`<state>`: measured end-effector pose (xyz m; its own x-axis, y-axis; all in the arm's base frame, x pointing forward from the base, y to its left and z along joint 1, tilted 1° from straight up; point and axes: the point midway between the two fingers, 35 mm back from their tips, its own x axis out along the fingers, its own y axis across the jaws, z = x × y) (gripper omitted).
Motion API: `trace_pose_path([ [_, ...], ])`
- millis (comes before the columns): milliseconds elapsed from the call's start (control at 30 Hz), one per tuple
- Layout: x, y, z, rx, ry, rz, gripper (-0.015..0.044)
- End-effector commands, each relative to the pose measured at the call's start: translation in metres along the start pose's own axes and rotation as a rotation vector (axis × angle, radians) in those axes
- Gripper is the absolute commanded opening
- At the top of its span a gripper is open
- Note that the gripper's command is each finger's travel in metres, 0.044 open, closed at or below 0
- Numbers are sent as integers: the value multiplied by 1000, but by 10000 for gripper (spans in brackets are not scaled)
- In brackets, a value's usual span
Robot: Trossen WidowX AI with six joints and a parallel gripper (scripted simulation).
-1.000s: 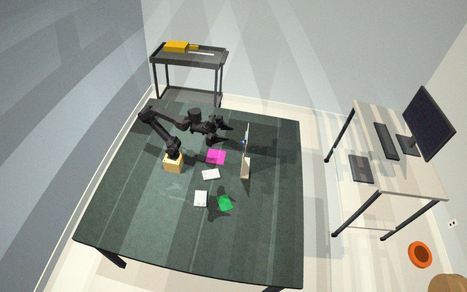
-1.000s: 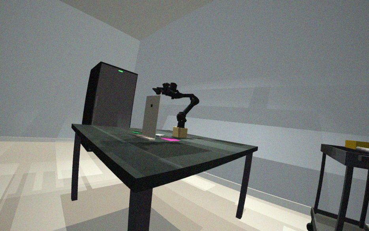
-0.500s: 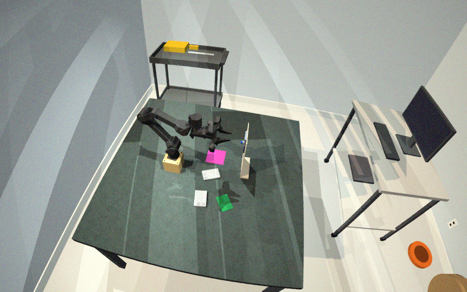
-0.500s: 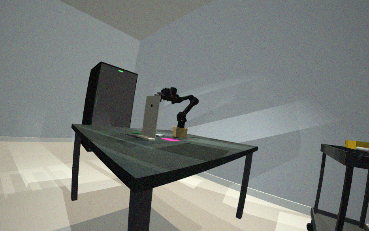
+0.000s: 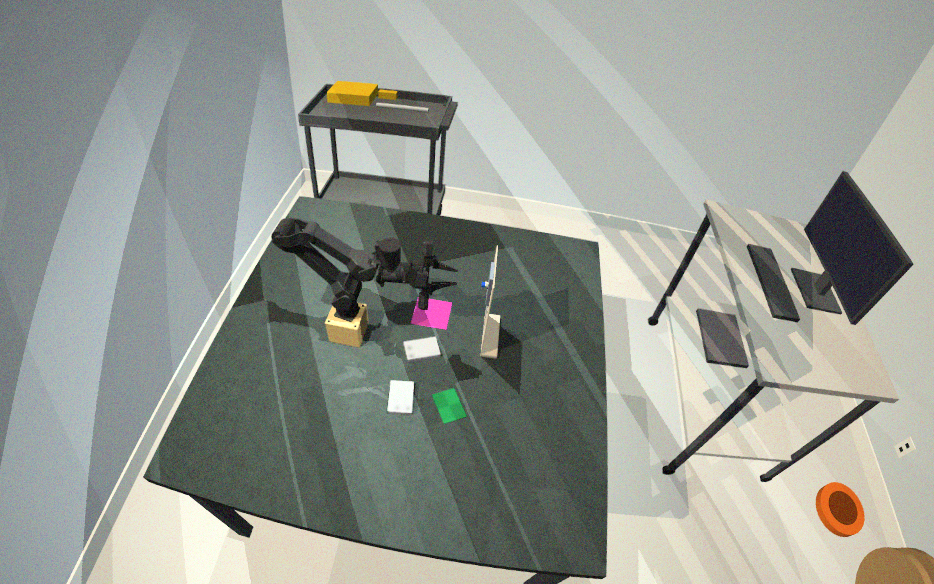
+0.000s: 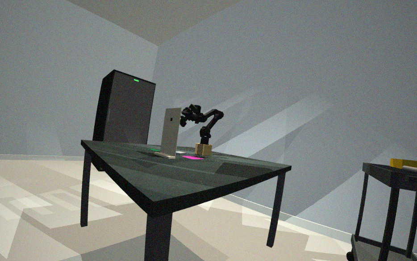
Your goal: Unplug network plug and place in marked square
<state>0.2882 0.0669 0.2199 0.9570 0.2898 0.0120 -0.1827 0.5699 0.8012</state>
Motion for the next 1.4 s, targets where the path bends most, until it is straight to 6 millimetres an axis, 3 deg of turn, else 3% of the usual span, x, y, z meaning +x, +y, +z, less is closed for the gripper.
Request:
trace_pose_path([
  [0, -6, -4, -18, 162, 43, 29, 156],
  [467, -29, -24, -70, 624, 184, 32, 156],
  [767, -29, -24, -71, 630, 186, 32, 156],
  [1367, 0, -21, -66, 638, 172, 53, 156],
])
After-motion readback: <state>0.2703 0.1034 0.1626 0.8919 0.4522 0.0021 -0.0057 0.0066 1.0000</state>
